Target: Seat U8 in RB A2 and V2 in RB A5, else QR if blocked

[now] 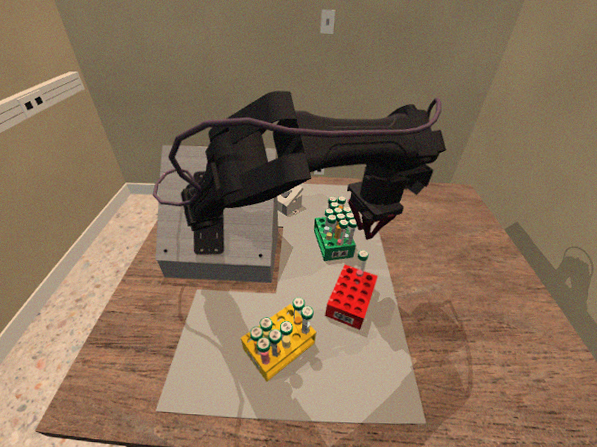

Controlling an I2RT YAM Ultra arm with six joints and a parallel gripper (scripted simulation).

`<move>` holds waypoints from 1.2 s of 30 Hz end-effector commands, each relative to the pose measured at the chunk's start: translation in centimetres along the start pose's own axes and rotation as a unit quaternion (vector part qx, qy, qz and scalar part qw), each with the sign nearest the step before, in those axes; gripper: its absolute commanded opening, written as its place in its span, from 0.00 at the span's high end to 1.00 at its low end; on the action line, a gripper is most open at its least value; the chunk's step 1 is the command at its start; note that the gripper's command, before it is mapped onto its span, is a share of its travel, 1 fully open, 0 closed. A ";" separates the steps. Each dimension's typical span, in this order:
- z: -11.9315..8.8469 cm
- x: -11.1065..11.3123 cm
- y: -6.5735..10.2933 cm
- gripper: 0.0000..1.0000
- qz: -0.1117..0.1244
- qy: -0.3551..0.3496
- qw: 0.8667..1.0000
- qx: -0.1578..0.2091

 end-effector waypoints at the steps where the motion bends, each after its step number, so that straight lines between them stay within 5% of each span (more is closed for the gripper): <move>1: 0.7 0.4 0.9 0.70 0.004 -0.002 1.000 -0.007; 9: 0.7 -0.1 0.7 0.70 0.002 -0.005 1.000 -0.008; 18: -4.2 0.0 0.5 0.70 0.007 -0.125 0.992 -0.013; 25: -8.6 -0.2 0.1 0.70 0.006 -0.240 0.971 -0.013; 36: -8.4 -0.1 -0.1 0.70 -0.004 -0.370 0.929 -0.003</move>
Point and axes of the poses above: the point where the finger pads meet when closed, its own y axis back along the fingers, its own x axis across the jaws, z = x × y, the point moved 1 cm from there along y, back along the fingers, and after that the axes turned 15 degrees about -y, right-handed, at the moved point
